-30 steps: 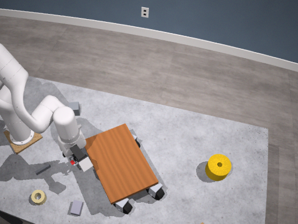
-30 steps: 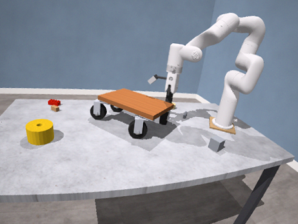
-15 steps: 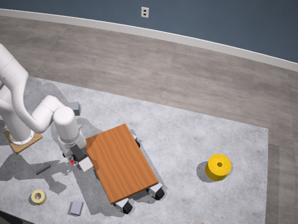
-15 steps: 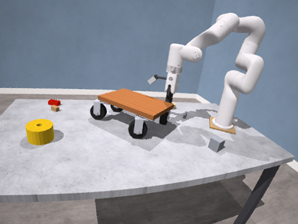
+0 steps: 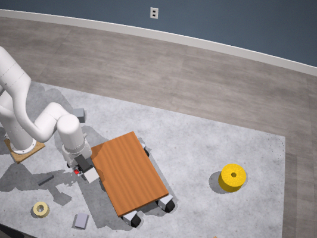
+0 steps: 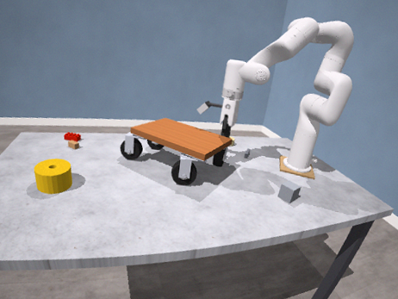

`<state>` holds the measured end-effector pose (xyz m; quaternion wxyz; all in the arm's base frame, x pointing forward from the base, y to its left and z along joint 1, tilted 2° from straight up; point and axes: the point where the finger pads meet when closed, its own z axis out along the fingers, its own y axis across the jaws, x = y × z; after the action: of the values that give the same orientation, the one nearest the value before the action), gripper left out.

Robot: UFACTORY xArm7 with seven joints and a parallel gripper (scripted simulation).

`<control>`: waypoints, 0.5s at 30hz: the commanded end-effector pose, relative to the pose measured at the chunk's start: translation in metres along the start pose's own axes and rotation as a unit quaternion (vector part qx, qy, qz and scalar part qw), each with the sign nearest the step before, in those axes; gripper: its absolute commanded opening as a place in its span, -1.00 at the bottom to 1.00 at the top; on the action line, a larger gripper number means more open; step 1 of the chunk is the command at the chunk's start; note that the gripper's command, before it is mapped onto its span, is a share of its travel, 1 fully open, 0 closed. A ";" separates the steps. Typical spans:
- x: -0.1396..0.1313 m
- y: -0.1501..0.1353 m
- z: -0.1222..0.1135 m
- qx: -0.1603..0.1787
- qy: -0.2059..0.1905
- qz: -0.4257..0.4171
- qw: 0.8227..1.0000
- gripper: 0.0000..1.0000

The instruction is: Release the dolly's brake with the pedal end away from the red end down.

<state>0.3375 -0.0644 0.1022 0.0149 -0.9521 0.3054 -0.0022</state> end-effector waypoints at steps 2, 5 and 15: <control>0.001 -0.001 0.001 0.001 0.002 0.000 1.000 -1.00; 0.001 -0.001 0.002 0.001 0.002 0.000 1.000 -1.00; 0.001 -0.001 0.005 0.001 0.002 0.000 1.000 -1.00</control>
<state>0.3414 -0.0649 0.1006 0.0159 -0.9521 0.3053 -0.0078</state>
